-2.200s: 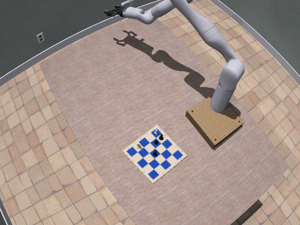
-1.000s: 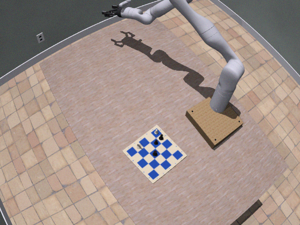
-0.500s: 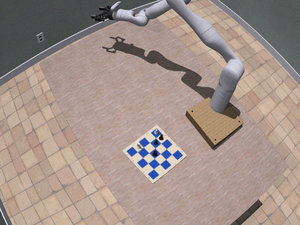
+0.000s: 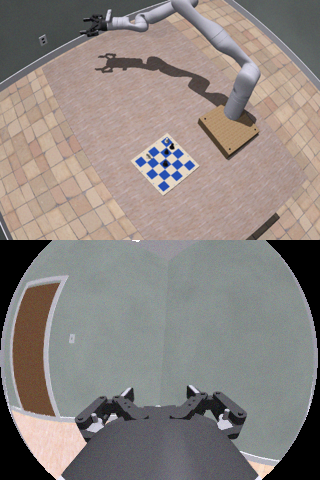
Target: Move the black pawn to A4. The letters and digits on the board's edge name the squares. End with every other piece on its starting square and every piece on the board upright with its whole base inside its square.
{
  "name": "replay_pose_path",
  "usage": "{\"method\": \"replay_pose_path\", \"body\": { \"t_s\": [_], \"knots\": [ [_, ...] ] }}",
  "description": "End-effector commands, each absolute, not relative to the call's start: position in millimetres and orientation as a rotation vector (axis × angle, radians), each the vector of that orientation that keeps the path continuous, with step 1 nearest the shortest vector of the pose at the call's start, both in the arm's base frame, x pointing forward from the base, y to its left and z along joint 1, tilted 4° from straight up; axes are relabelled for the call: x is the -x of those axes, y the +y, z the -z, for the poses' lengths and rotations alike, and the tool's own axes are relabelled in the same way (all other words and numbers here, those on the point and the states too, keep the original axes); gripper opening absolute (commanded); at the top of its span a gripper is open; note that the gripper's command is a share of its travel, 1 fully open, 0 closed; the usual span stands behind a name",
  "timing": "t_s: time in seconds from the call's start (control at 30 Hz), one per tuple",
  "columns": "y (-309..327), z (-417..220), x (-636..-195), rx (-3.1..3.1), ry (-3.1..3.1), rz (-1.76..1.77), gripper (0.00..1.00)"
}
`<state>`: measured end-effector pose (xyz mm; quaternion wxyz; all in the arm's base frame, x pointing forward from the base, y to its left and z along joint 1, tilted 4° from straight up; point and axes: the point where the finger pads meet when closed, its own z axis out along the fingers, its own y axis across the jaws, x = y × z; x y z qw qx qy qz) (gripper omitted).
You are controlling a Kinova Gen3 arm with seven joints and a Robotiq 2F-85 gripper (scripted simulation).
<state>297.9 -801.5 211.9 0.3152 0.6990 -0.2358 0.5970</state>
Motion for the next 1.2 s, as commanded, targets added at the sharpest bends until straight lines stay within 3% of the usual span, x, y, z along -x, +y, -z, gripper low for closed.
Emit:
{"method": "replay_pose_path", "body": {
  "t_s": [0.0, 0.53, 0.6, 0.87, 1.17],
  "knots": [
    [-792, -209, -324, -1.864, -0.563, -1.605, 1.0],
    [-629, -179, -500, -2.122, 0.255, -1.852, 1.0],
    [-629, -179, -500, -2.122, 0.255, -1.852, 1.0],
    [-520, -138, -543, -2.247, 0.749, -1.905, 1.0],
    [-435, -96, -546, -2.345, 1.176, -1.88, 1.0]
  ]
}}
